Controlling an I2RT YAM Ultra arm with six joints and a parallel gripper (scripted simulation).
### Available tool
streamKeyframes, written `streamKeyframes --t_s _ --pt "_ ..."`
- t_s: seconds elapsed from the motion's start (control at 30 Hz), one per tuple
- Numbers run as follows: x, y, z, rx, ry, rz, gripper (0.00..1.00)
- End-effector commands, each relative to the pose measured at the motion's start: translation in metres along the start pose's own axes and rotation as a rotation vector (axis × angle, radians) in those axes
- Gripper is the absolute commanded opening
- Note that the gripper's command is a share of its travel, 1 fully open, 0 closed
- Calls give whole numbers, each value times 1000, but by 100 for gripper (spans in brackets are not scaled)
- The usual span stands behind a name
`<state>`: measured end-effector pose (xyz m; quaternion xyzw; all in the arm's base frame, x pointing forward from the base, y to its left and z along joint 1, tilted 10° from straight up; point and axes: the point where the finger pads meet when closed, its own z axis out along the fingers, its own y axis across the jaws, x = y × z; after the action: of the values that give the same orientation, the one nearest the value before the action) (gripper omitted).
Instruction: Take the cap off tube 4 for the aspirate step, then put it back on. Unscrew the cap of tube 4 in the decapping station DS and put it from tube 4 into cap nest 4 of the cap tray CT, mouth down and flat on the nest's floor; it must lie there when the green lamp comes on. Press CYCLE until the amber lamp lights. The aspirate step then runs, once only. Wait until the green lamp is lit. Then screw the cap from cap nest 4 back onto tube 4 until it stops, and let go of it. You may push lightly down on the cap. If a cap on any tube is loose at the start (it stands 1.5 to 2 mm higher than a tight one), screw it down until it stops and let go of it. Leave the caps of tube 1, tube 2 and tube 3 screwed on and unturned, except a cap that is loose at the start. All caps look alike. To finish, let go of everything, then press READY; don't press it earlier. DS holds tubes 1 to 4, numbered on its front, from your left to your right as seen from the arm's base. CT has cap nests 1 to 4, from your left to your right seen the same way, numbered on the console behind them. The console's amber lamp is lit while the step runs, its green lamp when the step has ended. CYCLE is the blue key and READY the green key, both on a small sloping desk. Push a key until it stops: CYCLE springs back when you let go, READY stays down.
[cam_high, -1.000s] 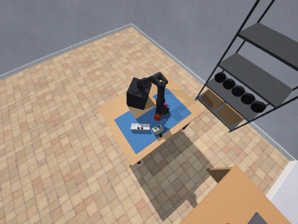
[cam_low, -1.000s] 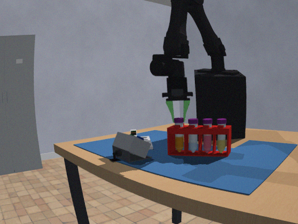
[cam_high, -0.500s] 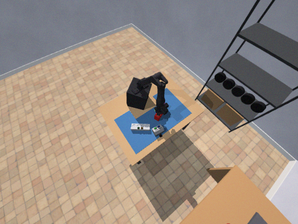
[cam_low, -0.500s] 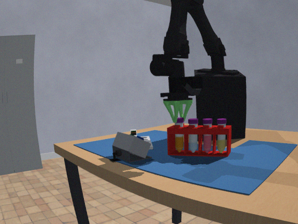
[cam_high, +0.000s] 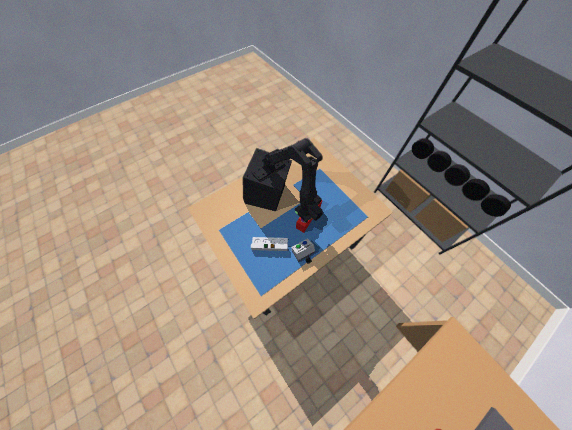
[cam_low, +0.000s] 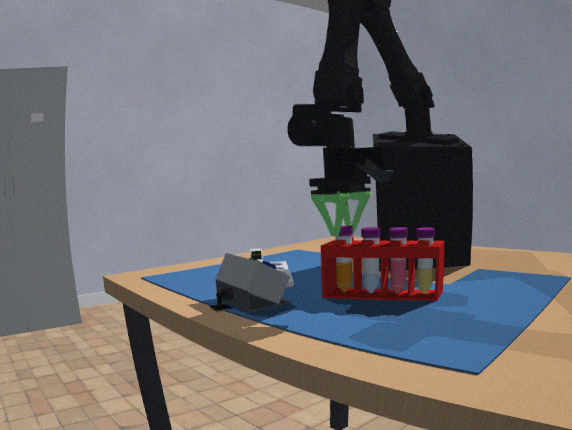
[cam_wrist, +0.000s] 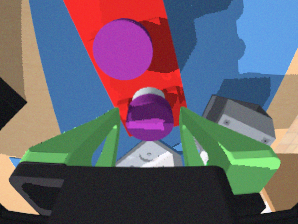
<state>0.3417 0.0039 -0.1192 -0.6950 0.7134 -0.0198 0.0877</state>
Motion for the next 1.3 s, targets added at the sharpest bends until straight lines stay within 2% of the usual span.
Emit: streamKeyframes --t_s 0.0,0.2,0.33,0.43,0.53,0.57,0.63,0.7,0.73,0.87,0.97,1.1,1.2,1.27 --pt "0 -3 -2 9 0 -11 49" --pt "0 -3 -2 9 0 -11 49" --pt "0 -3 -4 9 -2 323 49" --pt "0 -3 -5 9 -2 489 49" --pt "0 -3 -6 9 -3 573 49" --pt "0 -3 -6 9 -3 656 49" --pt "0 -3 -6 9 -3 656 49" --pt "0 -3 -7 9 -4 823 49" --pt "0 -3 -7 9 -4 823 49" --pt "0 -3 -9 8 -5 1073 49" --pt "0 -3 -9 8 -6 1156 49" --pt "0 -2 -10 8 -7 1405 49" --pt "0 -2 -9 8 -7 1406 49" --pt "0 -2 -9 7 -7 1573 49"
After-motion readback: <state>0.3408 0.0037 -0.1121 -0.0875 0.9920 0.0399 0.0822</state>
